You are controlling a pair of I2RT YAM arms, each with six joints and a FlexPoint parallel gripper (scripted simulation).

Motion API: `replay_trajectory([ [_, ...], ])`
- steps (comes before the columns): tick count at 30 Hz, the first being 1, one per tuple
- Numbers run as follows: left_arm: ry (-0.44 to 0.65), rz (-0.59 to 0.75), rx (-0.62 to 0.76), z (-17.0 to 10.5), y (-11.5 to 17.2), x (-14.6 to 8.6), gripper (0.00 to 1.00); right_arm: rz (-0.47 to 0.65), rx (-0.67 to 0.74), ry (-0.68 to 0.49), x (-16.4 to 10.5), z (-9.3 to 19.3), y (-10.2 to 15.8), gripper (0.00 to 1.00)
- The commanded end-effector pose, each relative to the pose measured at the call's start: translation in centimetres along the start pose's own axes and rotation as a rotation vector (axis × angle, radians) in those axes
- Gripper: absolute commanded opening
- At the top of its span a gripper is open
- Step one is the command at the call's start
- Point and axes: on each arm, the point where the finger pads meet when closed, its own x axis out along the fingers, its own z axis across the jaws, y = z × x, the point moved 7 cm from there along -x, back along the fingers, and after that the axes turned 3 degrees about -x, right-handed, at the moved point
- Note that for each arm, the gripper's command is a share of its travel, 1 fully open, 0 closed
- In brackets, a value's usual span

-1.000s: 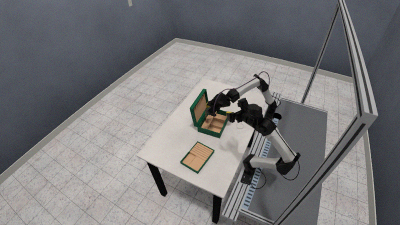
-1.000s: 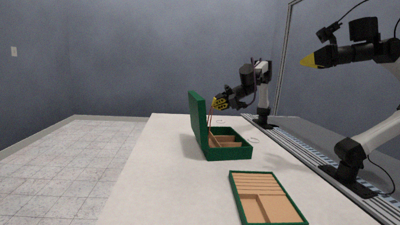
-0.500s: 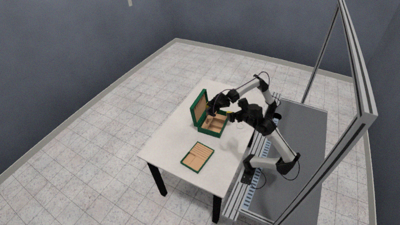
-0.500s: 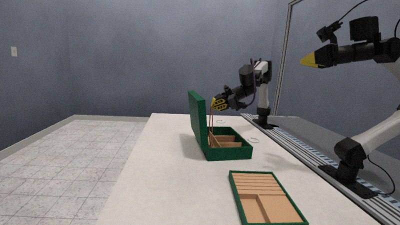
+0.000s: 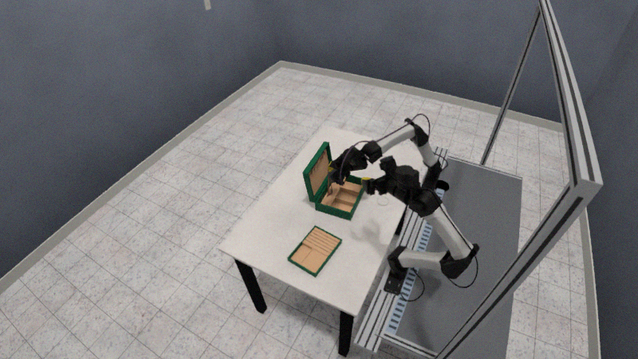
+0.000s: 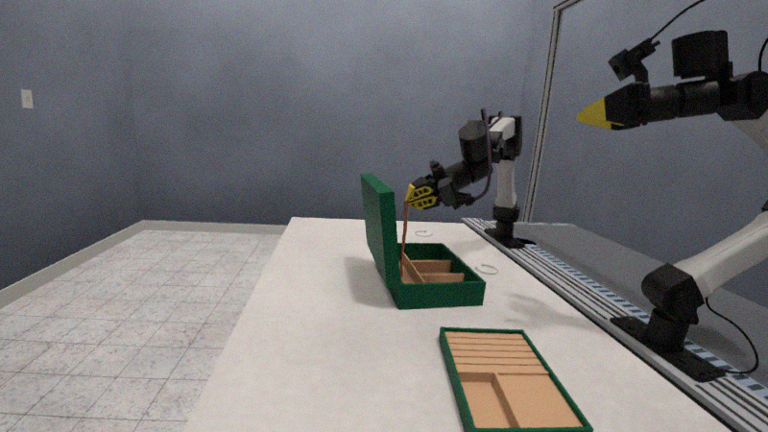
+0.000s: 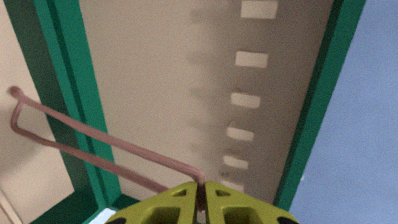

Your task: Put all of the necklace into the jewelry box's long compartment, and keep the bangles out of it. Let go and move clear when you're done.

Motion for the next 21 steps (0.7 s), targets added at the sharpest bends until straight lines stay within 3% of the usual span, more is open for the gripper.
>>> replay_trajectory([
  [1, 0.001, -0.025, 0.015, 0.0, -1.0, -0.2, 1.00, -0.032, 0.049, 0.051, -1.7, -2.1, 1.2, 0.00],
  [6, 0.001, -0.031, 0.017, -0.1, -1.2, -0.4, 1.00, -0.032, 0.048, 0.051, -1.1, -1.1, 1.8, 0.00],
  [21, 0.001, -0.037, 0.019, -0.1, -1.4, -0.5, 1.00, -0.032, 0.046, 0.053, 2.7, 5.7, 5.8, 0.00],
])
